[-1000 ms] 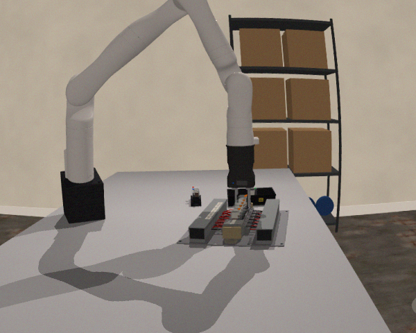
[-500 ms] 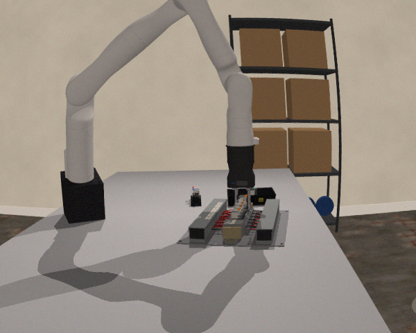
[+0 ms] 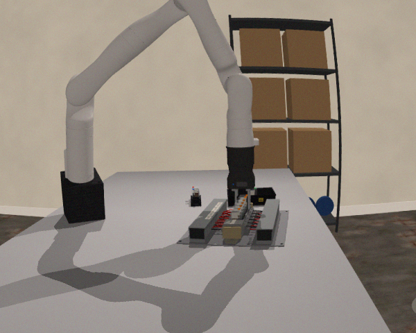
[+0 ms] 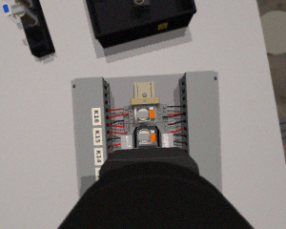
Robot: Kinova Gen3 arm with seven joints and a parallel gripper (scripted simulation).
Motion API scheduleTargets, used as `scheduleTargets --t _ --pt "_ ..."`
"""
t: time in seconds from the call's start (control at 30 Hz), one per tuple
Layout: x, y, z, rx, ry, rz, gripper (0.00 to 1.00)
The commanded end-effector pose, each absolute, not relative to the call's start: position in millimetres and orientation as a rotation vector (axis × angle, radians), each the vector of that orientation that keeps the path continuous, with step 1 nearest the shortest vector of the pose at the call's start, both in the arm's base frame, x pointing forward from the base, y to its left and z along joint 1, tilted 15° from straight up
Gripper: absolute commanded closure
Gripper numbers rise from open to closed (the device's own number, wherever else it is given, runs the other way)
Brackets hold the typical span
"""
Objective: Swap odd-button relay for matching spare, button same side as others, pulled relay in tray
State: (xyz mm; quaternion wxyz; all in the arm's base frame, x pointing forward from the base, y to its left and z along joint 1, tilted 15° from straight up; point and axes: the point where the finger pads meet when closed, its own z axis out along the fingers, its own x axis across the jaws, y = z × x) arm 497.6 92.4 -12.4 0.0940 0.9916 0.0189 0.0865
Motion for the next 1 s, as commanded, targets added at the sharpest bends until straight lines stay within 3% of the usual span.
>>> scheduleTargets --t 0.0,0.5,0.53,0.97 --pt "498.4 92.7 -12.6 2.942 0.056 0.259 1.00" --pt "499.5 91.5 -18.9 2.942 0.056 0.259 1.00" --pt "498.5 92.5 -13.4 2.944 0.056 0.261 0.00" --pt "498.5 92.5 -13.4 2.944 0.056 0.261 0.00"
